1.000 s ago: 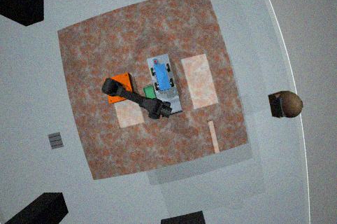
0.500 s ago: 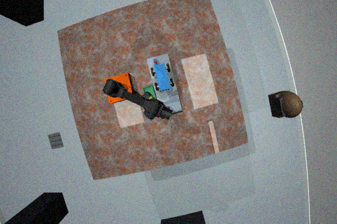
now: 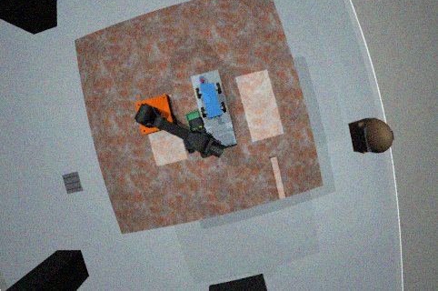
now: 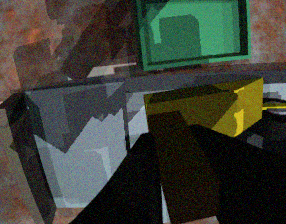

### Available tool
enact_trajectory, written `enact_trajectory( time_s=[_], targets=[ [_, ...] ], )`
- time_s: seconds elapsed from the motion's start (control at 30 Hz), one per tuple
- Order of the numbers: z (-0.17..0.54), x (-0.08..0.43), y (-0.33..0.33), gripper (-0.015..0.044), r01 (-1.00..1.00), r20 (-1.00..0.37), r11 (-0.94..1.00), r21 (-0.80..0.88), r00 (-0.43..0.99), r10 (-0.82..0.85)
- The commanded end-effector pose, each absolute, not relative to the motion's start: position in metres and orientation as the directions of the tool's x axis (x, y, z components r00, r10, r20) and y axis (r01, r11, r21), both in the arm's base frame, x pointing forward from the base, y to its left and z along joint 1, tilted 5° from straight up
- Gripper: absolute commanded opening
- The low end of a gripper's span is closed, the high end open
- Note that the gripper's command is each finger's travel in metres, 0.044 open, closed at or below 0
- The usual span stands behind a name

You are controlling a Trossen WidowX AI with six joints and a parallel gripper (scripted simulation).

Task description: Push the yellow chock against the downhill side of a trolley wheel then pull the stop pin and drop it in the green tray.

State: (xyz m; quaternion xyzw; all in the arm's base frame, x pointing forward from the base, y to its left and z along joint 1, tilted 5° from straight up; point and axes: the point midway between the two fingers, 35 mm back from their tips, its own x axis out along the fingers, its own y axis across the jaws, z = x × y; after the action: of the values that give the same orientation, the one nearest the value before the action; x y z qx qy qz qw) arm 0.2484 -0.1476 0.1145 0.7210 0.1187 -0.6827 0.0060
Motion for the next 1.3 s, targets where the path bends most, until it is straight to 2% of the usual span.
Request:
enact_trajectory(
  time_s=[0.0,0.4,1.27],
  targets=[
    [0.115,0.249,-0.148,0.0,0.154,-0.985,-0.975,-0.16,0.041,0.168],
    [0.11,0.278,-0.147,0.0,0.101,-0.984,-0.981,-0.166,0.046,0.172],
    [0.05,0.282,-0.136,0.0,0.101,-0.984,-0.981,-0.167,0.046,0.173]
  ],
)
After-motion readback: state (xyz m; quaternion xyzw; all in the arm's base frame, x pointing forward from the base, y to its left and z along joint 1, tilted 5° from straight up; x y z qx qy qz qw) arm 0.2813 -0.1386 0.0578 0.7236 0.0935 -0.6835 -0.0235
